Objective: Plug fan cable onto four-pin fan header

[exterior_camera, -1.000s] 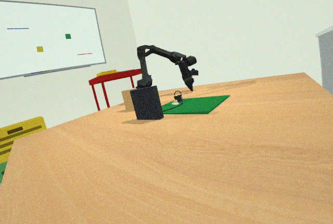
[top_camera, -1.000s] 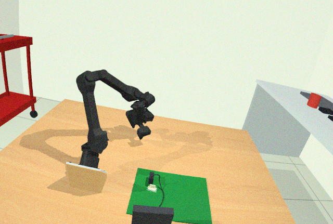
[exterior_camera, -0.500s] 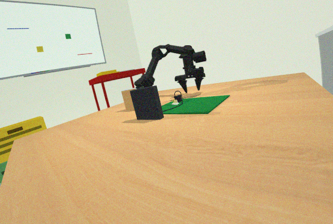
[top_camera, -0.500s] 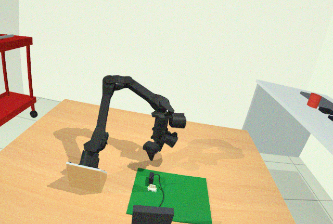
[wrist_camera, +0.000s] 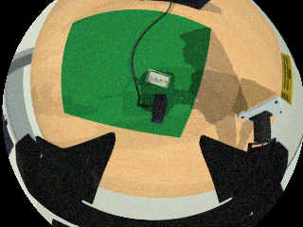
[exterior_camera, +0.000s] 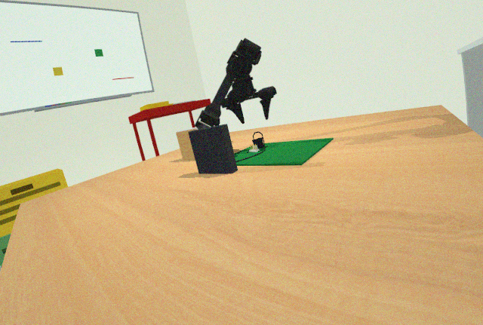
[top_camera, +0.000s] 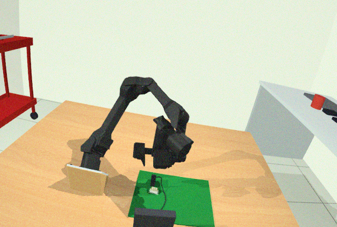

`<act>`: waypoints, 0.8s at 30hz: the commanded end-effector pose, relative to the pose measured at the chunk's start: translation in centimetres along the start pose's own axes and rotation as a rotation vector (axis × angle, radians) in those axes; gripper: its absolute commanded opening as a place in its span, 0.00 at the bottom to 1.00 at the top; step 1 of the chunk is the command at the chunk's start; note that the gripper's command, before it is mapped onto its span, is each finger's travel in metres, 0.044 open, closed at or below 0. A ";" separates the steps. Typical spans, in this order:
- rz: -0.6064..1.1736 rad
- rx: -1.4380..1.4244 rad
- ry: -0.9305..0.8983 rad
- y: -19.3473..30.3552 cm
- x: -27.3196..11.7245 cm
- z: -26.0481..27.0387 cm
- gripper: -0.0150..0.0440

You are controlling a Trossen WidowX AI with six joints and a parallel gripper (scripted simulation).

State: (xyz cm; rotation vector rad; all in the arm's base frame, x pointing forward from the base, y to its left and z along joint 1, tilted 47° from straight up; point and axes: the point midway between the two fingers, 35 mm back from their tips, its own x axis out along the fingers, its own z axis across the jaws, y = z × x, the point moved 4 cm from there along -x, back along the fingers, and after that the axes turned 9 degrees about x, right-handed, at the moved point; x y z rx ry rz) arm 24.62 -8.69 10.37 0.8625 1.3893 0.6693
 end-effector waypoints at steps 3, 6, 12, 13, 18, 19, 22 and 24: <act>0.074 0.124 -0.021 -1.4 -1.0 -0.5 1.00; 0.074 0.124 -0.021 -1.4 -1.0 -0.5 1.00; 0.076 0.123 -0.022 -2.0 2.9 -0.3 1.00; 0.076 0.123 -0.022 -2.0 3.1 -0.3 1.00; 0.076 0.123 -0.022 -2.1 3.3 -0.3 1.00; 0.076 0.123 -0.022 -2.1 3.4 -0.3 1.00; 0.075 0.123 -0.022 -2.2 3.8 -0.3 1.00; 0.075 0.123 -0.022 -2.2 4.2 -0.2 1.00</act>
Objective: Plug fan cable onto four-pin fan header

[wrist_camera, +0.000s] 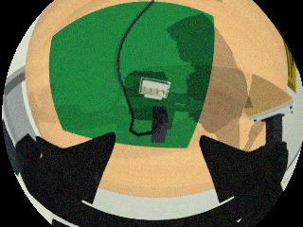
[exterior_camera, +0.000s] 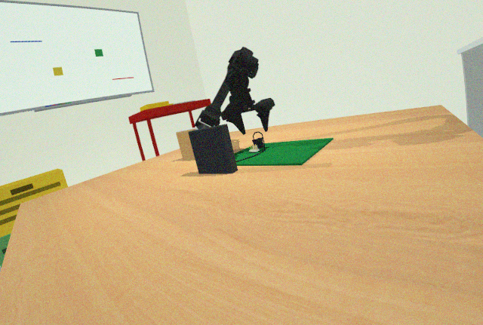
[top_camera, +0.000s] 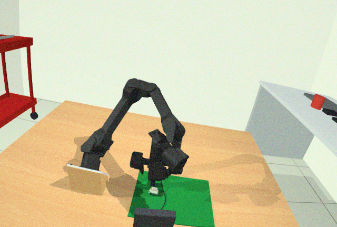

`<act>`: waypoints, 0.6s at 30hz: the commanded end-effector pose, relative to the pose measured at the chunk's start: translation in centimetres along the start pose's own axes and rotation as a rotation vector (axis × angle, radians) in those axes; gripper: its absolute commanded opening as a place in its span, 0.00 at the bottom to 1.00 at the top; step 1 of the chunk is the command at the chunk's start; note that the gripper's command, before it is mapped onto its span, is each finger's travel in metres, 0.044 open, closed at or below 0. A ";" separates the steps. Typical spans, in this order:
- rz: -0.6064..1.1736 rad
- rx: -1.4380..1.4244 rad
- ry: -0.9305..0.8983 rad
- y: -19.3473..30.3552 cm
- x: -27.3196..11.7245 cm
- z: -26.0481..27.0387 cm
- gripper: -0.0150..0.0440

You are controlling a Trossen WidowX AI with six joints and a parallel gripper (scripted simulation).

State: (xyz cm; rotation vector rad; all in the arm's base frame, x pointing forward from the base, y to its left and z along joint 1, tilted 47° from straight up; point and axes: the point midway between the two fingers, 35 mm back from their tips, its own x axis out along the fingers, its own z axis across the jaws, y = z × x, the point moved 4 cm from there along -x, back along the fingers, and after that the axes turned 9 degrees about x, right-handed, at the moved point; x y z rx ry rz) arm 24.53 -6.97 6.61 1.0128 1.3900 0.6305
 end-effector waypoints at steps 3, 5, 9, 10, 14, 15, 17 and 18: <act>0.006 0.006 0.005 -0.2 1.1 0.0 1.00; 0.006 0.006 0.005 -0.3 1.5 0.0 1.00; 0.006 0.006 0.005 -0.4 2.1 0.0 1.00; 0.007 0.006 0.005 -0.5 2.3 0.0 1.00; 0.007 0.005 0.006 -0.6 2.9 0.0 1.00; 0.008 0.005 0.006 -0.6 3.0 0.0 1.00; 0.008 0.005 0.006 -0.7 3.3 0.0 1.00; 0.008 0.005 0.006 -0.7 3.5 0.0 1.00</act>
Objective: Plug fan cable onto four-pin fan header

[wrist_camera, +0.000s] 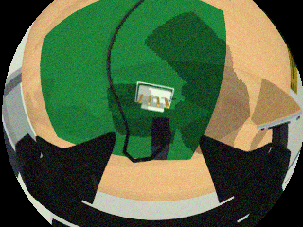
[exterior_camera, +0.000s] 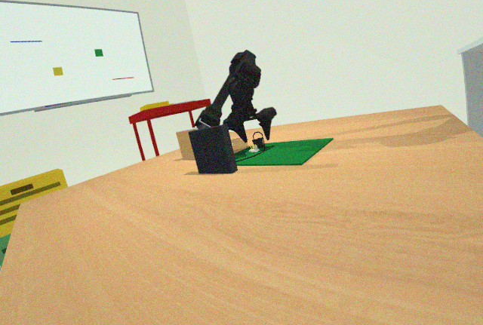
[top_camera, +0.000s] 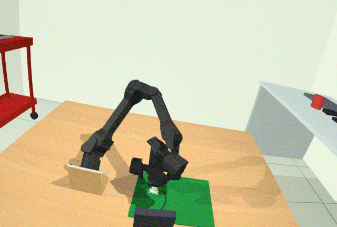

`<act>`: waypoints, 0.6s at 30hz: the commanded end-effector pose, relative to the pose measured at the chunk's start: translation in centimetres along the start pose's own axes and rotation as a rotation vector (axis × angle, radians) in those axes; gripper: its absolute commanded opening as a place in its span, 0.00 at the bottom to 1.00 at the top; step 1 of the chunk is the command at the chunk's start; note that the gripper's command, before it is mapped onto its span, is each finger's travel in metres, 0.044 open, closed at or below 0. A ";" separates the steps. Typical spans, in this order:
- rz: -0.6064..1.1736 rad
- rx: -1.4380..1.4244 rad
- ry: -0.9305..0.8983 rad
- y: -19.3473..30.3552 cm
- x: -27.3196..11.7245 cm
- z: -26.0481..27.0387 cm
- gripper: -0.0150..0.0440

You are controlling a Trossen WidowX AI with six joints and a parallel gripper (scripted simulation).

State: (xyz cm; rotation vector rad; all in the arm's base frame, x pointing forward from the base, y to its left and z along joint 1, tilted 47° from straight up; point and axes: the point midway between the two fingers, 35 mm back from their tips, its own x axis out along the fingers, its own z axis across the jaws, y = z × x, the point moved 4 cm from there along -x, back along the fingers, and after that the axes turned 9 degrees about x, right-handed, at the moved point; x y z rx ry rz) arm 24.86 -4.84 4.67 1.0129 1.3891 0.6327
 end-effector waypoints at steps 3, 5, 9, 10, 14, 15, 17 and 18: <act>0.007 0.006 0.006 -0.1 0.7 -0.1 1.00; 0.007 0.006 0.006 -0.1 0.7 -0.1 1.00; 0.001 0.001 0.003 -0.1 0.5 0.0 0.82; 0.001 0.001 0.003 -0.1 0.5 0.0 0.78; 0.001 0.001 0.003 -0.1 0.5 0.0 0.67; 0.001 0.001 0.003 -0.1 0.5 0.0 0.65; 0.001 0.001 0.003 -0.1 0.5 0.0 0.63; 0.001 0.001 0.003 -0.1 0.5 0.0 0.62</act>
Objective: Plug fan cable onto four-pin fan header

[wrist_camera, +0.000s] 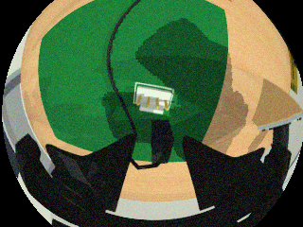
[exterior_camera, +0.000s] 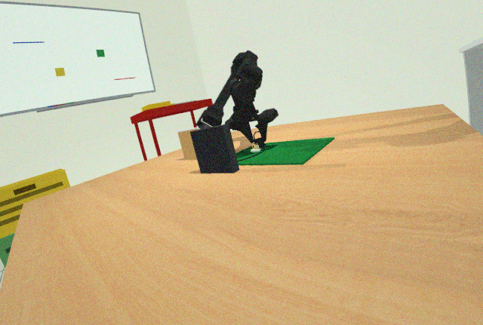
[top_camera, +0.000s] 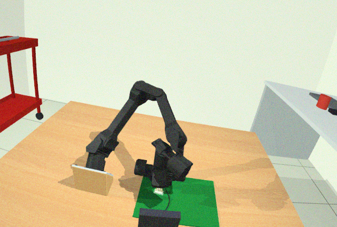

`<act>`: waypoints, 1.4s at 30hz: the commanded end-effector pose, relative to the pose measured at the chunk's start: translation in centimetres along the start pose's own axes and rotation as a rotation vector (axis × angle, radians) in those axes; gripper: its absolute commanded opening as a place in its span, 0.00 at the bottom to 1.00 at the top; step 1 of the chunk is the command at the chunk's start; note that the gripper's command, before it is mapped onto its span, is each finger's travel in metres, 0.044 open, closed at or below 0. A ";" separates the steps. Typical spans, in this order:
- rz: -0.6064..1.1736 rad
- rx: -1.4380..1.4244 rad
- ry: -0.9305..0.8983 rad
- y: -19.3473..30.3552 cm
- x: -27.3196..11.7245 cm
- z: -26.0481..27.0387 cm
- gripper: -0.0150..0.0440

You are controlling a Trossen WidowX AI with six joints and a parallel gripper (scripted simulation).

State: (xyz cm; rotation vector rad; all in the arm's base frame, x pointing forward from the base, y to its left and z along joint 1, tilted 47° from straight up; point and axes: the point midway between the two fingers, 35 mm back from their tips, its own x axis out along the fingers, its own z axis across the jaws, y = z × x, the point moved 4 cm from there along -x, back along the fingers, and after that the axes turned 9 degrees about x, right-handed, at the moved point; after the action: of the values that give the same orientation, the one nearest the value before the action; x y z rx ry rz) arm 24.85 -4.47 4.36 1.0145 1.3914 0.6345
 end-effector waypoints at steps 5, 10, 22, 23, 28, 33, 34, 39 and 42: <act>0.000 -0.001 0.000 0.0 0.0 0.0 0.56; 0.000 -0.001 0.000 0.0 0.0 0.0 0.51; 0.000 0.000 0.000 0.0 -0.1 0.0 0.34; -0.001 0.000 0.000 0.0 -0.2 0.0 0.29; -0.004 0.002 -0.001 0.3 -1.7 0.1 0.25; -0.005 0.004 -0.001 0.6 -3.2 0.2 0.25; -0.005 0.004 -0.001 0.7 -3.5 0.1 0.25; -0.004 0.005 0.000 1.1 -5.0 0.0 0.25; -0.002 0.006 0.001 1.3 -5.9 -0.1 0.25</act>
State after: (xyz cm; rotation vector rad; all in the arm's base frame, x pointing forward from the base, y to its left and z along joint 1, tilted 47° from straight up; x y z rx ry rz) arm 24.48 -8.32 7.78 1.0228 1.3942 0.6279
